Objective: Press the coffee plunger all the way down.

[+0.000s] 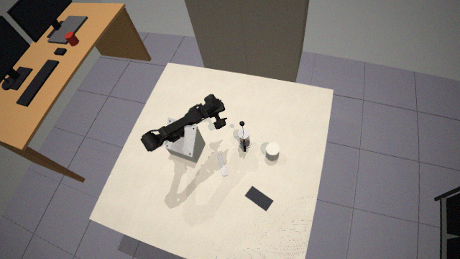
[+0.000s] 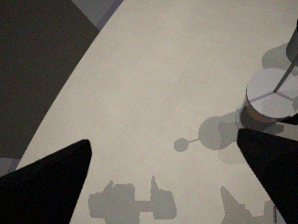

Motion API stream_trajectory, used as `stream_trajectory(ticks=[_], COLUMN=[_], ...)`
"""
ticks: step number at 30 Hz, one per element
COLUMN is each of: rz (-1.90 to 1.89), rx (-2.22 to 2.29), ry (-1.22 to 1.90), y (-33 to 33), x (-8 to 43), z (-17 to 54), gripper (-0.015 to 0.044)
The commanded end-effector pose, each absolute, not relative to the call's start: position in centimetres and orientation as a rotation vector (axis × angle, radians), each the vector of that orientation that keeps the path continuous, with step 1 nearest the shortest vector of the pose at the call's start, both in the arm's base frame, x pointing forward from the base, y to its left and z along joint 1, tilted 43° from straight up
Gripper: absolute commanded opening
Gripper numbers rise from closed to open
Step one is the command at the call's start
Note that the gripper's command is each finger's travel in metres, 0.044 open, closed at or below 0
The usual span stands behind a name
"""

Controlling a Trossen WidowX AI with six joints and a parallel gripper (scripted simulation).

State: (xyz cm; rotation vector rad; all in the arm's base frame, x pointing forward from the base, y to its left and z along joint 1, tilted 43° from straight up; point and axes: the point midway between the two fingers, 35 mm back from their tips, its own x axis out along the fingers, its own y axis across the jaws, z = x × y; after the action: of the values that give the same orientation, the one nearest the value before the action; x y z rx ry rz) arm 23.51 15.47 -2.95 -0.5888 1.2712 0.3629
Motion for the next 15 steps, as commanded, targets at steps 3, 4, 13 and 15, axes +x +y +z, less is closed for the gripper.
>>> stream_trajectory(ticks=[3, 4, 13, 15], rz=[0.073, 0.057, 0.050, 0.050], rx=[-0.776, -0.778, -0.781, -0.781], ry=[0.676, 0.657, 0.649, 0.649], y=[16.2, 16.2, 12.1, 12.0], x=[31.5, 31.6, 31.2, 31.2], z=[3.9, 4.3, -0.1, -0.2], gripper=[0.0440, 0.0440, 0.0440, 0.0440])
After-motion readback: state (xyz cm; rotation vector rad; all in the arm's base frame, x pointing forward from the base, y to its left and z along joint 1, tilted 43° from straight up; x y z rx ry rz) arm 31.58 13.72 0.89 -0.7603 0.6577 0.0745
